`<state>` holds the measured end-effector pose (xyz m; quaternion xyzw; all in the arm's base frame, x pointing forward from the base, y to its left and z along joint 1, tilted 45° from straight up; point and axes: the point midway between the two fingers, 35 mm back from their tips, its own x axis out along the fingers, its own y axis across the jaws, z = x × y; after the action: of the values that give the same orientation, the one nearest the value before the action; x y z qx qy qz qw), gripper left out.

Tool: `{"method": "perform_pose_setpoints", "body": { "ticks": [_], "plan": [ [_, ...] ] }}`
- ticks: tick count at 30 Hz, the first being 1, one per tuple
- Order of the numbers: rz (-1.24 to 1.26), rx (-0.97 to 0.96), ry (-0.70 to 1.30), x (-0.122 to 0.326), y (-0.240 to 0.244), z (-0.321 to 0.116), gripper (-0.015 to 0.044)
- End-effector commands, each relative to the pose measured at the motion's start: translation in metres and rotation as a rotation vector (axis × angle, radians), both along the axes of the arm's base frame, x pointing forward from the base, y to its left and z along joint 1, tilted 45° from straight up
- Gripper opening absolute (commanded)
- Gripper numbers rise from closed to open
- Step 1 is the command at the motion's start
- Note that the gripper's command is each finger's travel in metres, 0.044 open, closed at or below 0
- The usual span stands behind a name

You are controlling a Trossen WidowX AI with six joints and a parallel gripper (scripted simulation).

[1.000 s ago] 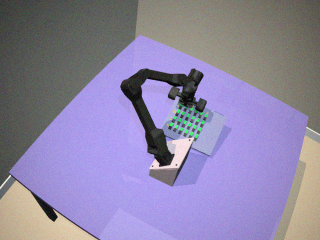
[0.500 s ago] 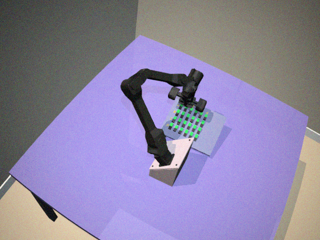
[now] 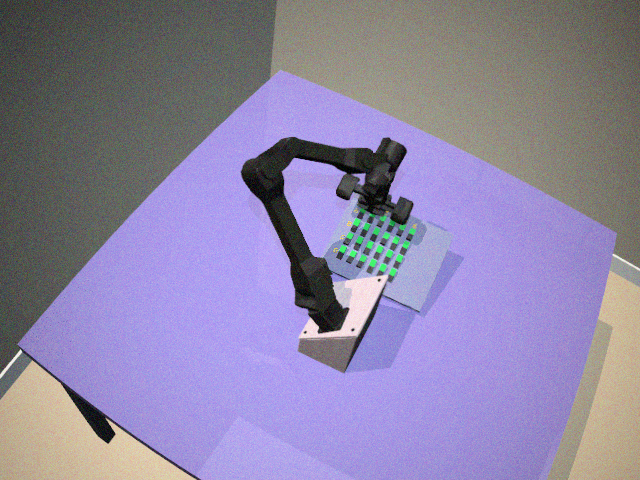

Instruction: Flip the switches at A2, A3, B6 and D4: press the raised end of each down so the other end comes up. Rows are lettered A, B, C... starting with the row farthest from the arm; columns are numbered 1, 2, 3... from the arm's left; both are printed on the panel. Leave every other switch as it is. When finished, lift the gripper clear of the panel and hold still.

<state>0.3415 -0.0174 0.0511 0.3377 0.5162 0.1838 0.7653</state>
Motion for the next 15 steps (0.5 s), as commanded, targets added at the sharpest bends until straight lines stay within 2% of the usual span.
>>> {"method": "perform_pose_setpoints", "body": {
  "ticks": [1, 15],
  "plan": [
    [-0.005, -0.002, 0.007, -0.0001, -0.0001, -0.0018, 0.0],
    [-0.005, -0.002, 0.007, 0.0007, 0.0011, -0.003, 0.0]
  ]
}}
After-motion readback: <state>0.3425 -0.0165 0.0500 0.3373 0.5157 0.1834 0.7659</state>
